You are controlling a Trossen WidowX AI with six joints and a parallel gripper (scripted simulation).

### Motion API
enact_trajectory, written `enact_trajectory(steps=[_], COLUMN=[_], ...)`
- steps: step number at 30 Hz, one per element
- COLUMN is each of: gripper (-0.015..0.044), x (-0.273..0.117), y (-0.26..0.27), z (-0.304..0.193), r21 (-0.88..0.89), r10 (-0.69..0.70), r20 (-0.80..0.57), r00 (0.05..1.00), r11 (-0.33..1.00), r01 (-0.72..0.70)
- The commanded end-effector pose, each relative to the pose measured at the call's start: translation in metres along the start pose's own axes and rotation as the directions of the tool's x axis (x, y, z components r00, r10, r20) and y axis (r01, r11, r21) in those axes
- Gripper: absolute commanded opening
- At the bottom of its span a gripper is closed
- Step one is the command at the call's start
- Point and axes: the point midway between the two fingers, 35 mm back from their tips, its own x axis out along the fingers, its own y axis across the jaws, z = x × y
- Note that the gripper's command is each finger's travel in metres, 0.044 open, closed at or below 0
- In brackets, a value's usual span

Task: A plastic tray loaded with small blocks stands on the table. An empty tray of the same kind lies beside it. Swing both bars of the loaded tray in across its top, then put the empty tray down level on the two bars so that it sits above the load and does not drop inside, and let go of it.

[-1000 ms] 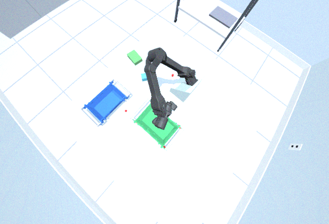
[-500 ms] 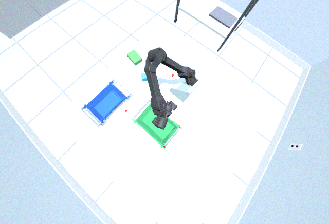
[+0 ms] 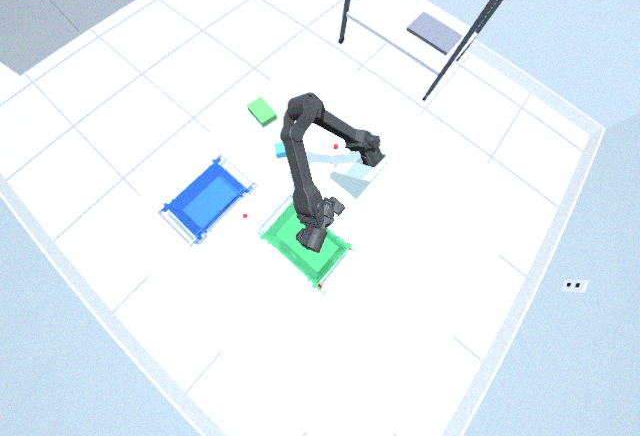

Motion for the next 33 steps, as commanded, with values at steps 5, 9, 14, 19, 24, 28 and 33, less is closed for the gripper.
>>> enact_trajectory(steps=[5,9,14,19,24,28,33], gripper=[0.0,0.0,0.0,0.0,0.0,0.0,0.0], x=[0.005,0.005,0.005,0.001,0.009,0.013,0.013], y=[-0.004,-0.004,-0.004,0.0,-0.005,-0.007,-0.007], z=[0.001,0.001,0.001,0.0,0.0,0.001,0.001], r21=[-0.009,-0.009,-0.009,0.0,-0.007,-0.009,-0.009], r10=[-0.021,-0.021,-0.021,-0.001,-0.016,-0.021,-0.021], r20=[0.0,0.0,0.0,0.0,0.0,0.0,0.0], r00=[1.0,1.0,1.0,1.0,1.0,1.0,1.0], r11=[1.0,1.0,1.0,1.0,1.0,1.0,1.0], r01=[0.021,0.021,0.021,0.001,0.016,0.021,0.021])
